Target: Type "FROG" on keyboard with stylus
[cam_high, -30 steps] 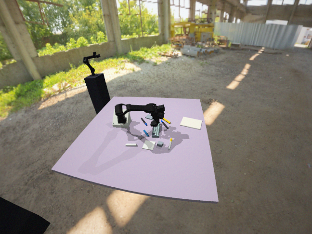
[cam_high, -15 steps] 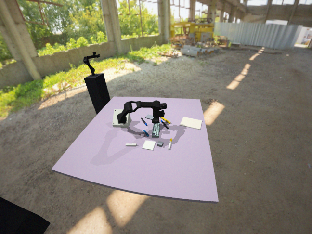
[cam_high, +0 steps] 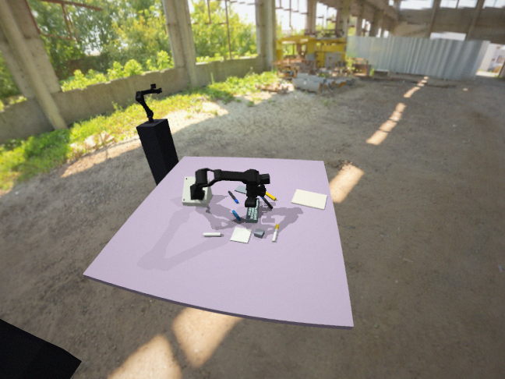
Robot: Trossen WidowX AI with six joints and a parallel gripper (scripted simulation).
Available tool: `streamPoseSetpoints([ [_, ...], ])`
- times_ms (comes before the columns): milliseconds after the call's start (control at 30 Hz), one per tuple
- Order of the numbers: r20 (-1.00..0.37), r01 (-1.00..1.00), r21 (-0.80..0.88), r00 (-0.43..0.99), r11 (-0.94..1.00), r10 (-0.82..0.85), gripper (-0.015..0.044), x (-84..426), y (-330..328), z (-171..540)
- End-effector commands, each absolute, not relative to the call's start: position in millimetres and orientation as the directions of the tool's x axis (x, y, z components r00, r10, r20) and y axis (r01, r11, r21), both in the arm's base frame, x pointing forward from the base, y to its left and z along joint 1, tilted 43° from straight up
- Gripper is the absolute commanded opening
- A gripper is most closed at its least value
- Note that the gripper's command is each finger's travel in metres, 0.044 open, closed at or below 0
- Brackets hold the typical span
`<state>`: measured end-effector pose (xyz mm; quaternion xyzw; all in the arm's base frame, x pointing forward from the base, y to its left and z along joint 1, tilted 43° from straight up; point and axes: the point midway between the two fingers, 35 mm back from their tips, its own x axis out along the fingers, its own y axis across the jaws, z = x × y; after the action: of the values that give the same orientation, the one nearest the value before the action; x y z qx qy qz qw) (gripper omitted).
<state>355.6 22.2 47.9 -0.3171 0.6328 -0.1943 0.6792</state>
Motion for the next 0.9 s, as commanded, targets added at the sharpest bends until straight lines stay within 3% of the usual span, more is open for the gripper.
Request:
streamPoseSetpoints([
  [0,-0.737,-0.145,-0.676,0.125,0.722,-0.664,0.0,355.5,23.1,48.4],
  [267,-0.735,-0.145,-0.678,0.126,0.721,-0.666,0.0,364.8,-23.1,91.9],
  [667,-0.735,-0.145,-0.678,0.126,0.721,-0.666,0.0,363.5,-22.5,91.2],
  [867,-0.736,-0.146,-0.677,0.124,0.721,-0.666,0.0,331.6,-9.8,73.8],
])
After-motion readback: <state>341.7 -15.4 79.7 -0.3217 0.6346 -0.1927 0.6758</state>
